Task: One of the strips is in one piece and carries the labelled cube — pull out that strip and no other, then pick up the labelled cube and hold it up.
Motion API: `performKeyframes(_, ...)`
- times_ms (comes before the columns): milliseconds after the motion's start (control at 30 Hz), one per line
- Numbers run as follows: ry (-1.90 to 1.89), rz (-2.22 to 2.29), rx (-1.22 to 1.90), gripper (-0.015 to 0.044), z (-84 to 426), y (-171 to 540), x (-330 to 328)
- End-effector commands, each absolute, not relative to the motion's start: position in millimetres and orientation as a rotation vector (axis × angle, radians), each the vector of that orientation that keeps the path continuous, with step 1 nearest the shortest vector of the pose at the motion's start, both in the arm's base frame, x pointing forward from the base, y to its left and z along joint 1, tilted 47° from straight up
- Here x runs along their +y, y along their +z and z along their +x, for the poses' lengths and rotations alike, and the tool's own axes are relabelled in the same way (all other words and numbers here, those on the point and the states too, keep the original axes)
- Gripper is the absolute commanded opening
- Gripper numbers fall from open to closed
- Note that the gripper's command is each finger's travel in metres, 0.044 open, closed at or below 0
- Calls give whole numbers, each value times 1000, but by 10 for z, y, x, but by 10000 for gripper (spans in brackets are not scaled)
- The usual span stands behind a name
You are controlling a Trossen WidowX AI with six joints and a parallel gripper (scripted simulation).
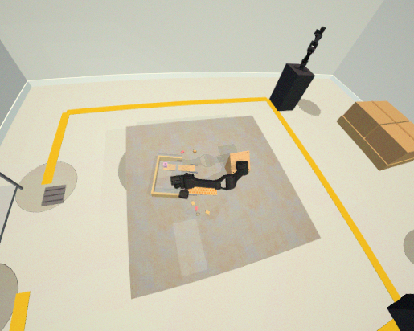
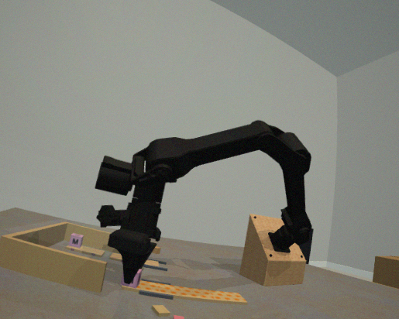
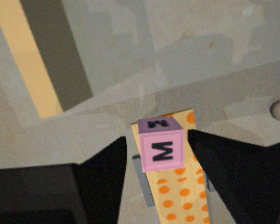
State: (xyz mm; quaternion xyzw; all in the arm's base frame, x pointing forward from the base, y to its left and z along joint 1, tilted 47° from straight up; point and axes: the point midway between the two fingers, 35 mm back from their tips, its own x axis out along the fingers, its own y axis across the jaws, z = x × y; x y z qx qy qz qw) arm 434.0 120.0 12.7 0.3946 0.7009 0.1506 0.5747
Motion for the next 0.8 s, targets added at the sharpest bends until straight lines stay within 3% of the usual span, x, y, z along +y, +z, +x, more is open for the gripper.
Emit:
performKeyframes(0,351,931,1644,250,4330,88,1235)
performKeyframes(33,351,931,1644,250,4329,86,1237)
performKeyframes(167,353,924,1643,145,4335,109,1222)
performKeyframes(400,353,924,1643,98,4335,109,1222)
performKeyframes(533,353,924,1643,0,4314,118,1203)
performKeyframes(767,349,926,1645,0,4079,210,1014)
